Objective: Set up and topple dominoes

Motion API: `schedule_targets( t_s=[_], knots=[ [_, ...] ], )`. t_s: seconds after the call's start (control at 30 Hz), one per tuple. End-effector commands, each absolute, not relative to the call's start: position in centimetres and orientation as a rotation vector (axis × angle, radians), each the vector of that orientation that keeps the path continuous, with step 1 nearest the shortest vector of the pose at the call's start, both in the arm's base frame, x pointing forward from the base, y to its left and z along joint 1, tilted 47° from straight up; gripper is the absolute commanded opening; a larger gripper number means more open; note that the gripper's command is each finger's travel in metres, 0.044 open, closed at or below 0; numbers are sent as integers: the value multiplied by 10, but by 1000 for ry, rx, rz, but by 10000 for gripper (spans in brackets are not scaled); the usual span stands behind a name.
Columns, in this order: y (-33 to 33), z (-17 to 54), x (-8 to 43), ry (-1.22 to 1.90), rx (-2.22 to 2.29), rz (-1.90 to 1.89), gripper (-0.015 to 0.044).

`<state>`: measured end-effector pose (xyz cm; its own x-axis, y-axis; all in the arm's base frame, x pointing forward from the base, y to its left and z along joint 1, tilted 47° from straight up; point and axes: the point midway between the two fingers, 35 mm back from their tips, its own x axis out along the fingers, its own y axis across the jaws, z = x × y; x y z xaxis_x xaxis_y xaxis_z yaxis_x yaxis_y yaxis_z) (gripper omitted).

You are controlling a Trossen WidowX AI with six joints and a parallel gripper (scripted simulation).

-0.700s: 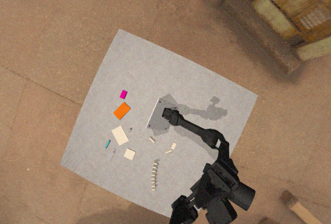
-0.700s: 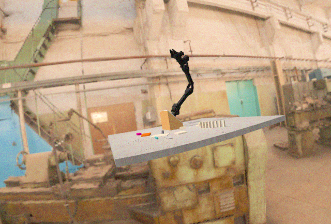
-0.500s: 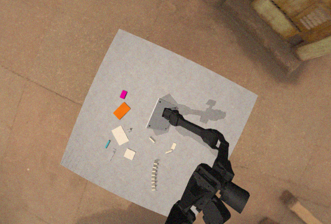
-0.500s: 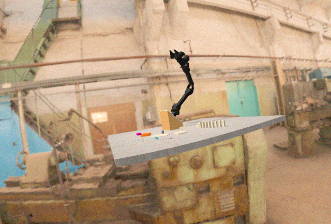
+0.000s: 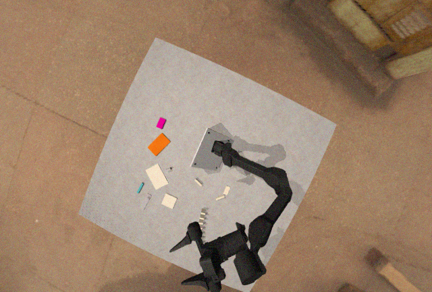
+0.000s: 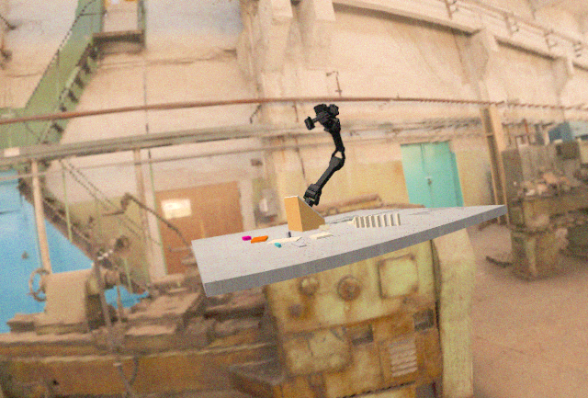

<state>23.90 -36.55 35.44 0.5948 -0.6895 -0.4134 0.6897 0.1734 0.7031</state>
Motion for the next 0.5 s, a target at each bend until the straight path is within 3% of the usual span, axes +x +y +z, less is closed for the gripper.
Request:
schedule_targets(
  t_s=[0.0, 0.23, 0.47],
  knots=[
    [-320, 313, 276, 68, 1331, -892, 440],
    [-228, 251, 318, 267, 1883, -851, 440],
    [-129, 200, 326, 535, 2360, -998, 440]
  ],
)
